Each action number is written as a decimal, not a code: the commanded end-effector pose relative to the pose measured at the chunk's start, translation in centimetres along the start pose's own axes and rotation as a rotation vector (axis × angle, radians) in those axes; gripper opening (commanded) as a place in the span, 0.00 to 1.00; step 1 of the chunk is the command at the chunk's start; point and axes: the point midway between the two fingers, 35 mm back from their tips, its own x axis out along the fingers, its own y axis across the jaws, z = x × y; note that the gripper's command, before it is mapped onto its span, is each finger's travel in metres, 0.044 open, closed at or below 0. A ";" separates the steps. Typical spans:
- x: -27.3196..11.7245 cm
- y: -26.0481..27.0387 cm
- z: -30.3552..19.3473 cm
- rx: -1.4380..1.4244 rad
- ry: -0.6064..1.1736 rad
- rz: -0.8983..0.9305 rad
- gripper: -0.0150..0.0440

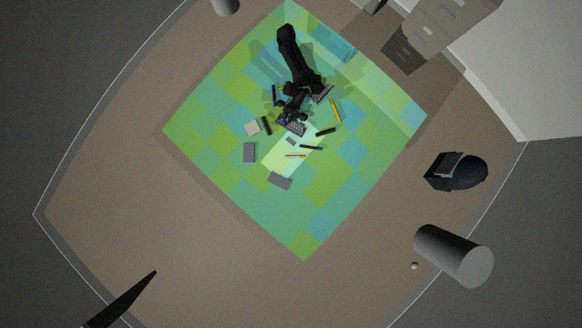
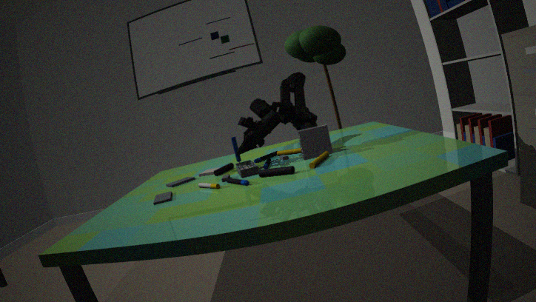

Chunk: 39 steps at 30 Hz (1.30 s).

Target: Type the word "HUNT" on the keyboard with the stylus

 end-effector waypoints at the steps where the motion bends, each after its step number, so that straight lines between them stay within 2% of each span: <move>1: 0.1 0.1 -0.2 -0.005 0.000 0.005 0.39; 31: -1.6 0.3 3.0 -0.004 -0.002 0.011 0.40; 39: -1.3 2.0 2.0 0.074 0.121 0.018 0.31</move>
